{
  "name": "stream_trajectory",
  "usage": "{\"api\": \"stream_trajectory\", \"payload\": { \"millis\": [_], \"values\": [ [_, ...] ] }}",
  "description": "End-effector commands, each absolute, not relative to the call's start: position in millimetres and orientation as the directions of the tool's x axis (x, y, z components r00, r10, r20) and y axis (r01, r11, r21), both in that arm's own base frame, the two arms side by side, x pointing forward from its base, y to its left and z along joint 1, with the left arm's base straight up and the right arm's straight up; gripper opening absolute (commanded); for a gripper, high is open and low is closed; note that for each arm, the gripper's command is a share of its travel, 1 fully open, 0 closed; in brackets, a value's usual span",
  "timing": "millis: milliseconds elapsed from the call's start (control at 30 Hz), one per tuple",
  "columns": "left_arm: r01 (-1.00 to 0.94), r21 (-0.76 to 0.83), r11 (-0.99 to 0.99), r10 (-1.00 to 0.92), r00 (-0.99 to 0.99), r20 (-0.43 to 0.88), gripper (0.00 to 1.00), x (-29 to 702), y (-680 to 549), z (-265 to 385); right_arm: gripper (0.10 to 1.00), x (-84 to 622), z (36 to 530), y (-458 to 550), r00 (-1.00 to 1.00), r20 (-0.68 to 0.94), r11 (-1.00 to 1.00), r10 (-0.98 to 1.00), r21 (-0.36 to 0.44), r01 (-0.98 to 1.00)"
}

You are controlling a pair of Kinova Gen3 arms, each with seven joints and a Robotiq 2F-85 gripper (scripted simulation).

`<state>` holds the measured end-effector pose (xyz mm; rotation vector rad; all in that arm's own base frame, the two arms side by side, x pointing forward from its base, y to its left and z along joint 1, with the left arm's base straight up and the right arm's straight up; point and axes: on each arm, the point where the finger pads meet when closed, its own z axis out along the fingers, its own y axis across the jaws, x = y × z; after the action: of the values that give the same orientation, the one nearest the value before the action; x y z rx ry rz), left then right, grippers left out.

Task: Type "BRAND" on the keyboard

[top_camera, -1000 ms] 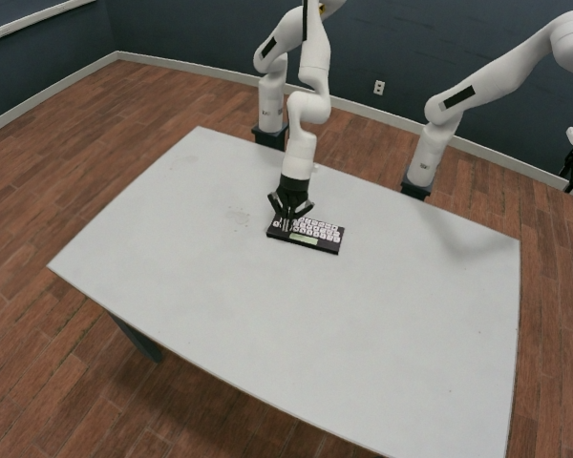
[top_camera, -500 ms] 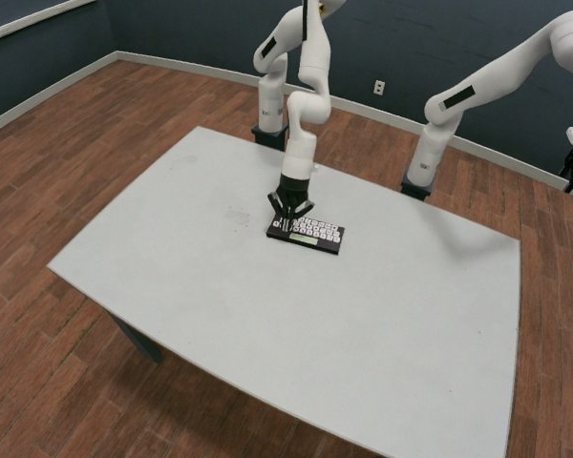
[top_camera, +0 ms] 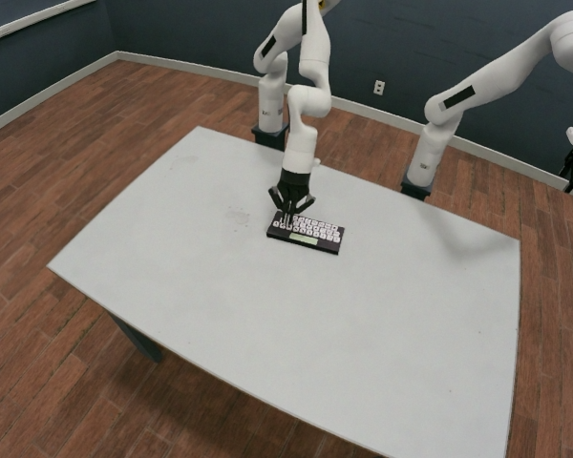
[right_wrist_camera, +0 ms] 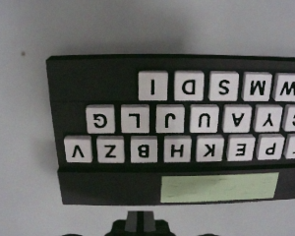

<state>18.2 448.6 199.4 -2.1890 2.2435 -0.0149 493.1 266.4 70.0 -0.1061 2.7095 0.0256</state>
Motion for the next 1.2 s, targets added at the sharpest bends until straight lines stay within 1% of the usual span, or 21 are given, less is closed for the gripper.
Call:
{"api": "stream_trajectory", "payload": {
  "millis": [0,433,1167],
  "values": [
    [-1.000,0.000,0.030,-1.000,-0.030,0.000,1.000,13,450,200,0.099,490,78,267,-0.905,-0.418,0.996,-0.078,-0.001,-0.086],
    [-1.000,0.000,0.030,-1.000,-0.030,0.000,1.000,13,450,200,0.099,478,108,266,-0.905,-0.418,0.996,-0.078,-0.001,-0.086],
    [-1.000,0.000,0.030,-1.000,-0.030,0.000,1.000,13,450,200,0.099,473,117,266,-0.906,-0.416,0.996,-0.080,-0.004,-0.086]
  ]
}}
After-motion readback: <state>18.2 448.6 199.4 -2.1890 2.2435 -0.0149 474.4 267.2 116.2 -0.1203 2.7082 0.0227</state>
